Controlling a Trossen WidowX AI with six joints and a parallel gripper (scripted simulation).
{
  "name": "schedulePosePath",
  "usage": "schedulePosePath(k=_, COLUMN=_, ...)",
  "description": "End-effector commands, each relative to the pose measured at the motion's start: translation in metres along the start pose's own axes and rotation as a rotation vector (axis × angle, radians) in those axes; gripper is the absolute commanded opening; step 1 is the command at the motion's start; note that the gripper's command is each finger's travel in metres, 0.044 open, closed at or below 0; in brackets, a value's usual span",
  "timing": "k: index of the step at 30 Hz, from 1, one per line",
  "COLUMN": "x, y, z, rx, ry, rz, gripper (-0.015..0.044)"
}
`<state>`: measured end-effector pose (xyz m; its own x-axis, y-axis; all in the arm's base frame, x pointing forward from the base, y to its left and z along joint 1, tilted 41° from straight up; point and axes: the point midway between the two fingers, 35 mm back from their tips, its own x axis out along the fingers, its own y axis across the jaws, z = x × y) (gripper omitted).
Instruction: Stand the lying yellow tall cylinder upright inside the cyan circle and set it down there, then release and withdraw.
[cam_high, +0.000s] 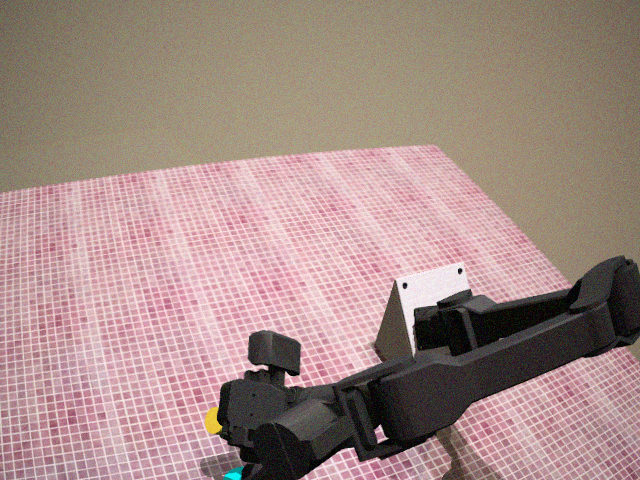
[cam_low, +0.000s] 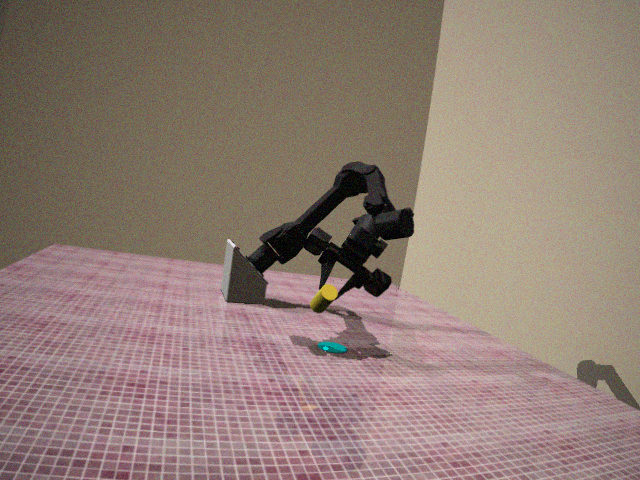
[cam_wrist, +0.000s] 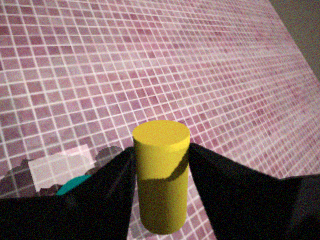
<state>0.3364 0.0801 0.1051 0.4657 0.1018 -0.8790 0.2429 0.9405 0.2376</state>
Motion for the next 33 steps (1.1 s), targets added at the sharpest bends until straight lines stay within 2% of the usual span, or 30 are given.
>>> schedulePosePath(k=1, x=-0.0002, y=-0.0009, z=-0.0003, rx=0.009, ry=-0.025, rz=-0.007, gripper=0.0105)
schedulePosePath(k=33, x=-0.0064, y=0.0044, z=0.001, rx=0.069, ry=-0.234, rz=-0.006, gripper=0.0105)
